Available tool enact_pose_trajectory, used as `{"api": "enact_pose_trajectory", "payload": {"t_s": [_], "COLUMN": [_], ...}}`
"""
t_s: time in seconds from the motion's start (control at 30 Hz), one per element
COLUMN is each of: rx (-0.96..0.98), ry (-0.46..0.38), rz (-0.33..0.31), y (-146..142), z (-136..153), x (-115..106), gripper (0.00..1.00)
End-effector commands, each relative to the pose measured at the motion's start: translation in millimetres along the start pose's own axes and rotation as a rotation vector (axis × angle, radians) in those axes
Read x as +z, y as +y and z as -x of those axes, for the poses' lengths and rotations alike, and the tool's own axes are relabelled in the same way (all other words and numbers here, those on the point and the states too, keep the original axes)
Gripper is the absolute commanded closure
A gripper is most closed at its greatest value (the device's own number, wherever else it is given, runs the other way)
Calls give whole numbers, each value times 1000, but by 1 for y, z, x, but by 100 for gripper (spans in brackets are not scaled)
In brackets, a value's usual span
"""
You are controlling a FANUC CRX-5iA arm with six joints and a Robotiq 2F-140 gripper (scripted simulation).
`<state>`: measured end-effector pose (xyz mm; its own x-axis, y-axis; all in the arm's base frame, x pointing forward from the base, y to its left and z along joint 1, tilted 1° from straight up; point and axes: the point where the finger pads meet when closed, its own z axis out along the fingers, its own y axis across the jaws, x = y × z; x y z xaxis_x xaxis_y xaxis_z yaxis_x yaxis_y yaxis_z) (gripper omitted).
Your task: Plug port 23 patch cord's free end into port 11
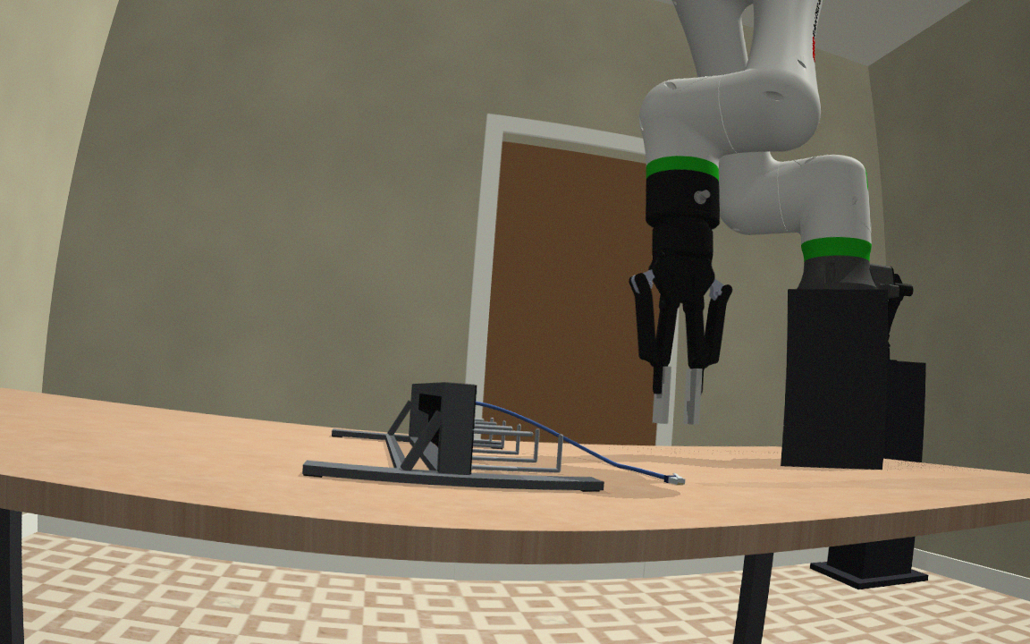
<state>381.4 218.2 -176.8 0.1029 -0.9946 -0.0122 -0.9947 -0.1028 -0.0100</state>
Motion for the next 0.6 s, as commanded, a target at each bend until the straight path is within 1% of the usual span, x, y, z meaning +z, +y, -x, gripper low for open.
{"api": "enact_pose_trajectory", "payload": {"t_s": [0.0,0.57], "rx": [0,0], "ry": [0,0], "rz": [0,0], "y": [0,0], "z": [0,0], "x": [4,34], "gripper": [78,78]}}
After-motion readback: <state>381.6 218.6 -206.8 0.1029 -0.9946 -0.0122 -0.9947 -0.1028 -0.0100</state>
